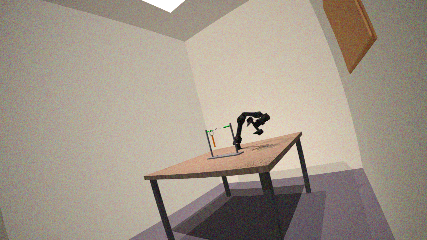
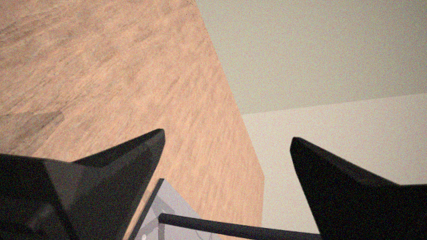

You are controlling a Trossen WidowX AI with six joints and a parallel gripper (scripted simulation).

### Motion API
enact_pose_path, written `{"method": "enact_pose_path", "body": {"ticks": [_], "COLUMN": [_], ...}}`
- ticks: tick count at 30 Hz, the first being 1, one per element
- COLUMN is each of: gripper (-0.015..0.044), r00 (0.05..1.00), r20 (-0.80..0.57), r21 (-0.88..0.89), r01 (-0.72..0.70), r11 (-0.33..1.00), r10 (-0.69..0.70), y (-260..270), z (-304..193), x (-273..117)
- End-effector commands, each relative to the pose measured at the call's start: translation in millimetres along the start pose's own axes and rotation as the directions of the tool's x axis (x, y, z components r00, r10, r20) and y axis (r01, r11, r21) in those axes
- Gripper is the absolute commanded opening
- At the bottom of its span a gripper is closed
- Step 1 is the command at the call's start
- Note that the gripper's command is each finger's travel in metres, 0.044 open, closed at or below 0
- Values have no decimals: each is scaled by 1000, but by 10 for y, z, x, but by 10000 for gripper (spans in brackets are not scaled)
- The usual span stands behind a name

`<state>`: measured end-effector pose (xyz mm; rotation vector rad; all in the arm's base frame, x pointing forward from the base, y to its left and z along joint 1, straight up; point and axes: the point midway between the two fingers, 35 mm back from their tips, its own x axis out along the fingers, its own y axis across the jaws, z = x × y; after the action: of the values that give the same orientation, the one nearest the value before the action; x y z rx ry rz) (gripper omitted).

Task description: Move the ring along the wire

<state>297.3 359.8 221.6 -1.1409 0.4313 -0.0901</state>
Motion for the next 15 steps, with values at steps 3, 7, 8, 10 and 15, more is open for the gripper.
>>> {"method": "enact_pose_path", "body": {"ticks": [3, 7, 8, 10, 15], "gripper": [321, 216, 190, 160, 160], "r00": [1000, 998, 996, 992, 976], "r20": [-13, -46, -53, -63, -64], "r21": [-3, 18, 34, 66, 159], "r01": [-7, -52, -70, -106, -195], "r11": [1000, 998, 997, 992, 968], "r10": [7, 53, 72, 111, 208], "y": [0, -28, -43, -77, -182], "z": [-20, -80, -94, -124, -180], "x": [64, 250, 297, 391, 590]}}
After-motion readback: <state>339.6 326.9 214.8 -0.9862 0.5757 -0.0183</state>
